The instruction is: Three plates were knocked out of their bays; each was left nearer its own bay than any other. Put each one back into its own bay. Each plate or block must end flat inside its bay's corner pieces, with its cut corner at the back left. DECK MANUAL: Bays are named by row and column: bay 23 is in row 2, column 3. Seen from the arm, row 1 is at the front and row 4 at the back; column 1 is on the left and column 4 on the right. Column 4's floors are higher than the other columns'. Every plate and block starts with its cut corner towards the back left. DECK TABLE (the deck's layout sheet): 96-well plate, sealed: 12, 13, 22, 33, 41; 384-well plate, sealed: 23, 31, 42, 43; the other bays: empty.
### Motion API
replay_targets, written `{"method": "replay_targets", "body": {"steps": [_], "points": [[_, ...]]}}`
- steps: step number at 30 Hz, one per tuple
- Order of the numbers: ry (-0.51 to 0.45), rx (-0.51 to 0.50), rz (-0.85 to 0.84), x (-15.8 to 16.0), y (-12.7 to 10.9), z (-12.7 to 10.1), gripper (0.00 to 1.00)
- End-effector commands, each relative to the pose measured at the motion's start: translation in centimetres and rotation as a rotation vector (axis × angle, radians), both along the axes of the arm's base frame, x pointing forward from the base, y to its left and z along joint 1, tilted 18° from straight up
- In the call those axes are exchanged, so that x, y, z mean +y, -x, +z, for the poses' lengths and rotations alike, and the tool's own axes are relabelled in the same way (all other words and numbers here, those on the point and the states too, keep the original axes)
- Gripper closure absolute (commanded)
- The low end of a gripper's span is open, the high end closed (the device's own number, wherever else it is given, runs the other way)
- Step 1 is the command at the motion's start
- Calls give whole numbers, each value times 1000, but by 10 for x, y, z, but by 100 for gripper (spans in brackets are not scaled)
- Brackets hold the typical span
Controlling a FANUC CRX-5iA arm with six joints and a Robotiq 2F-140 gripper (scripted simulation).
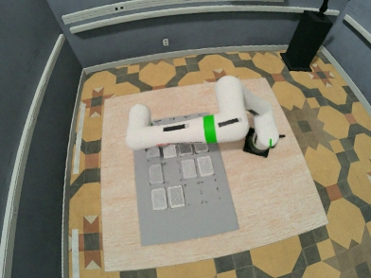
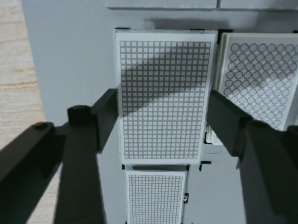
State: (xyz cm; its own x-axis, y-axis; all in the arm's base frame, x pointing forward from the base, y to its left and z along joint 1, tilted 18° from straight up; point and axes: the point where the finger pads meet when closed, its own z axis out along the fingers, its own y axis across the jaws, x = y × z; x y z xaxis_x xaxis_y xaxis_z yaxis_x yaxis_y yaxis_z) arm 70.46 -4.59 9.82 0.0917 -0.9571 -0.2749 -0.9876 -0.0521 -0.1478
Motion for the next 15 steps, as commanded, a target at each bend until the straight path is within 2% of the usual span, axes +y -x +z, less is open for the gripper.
{"method": "replay_targets", "body": {"steps": [1,15], "points": [[1,-3,0,0,-2,-1,90],[1,-3,0,4,-5,-16,90]]}}
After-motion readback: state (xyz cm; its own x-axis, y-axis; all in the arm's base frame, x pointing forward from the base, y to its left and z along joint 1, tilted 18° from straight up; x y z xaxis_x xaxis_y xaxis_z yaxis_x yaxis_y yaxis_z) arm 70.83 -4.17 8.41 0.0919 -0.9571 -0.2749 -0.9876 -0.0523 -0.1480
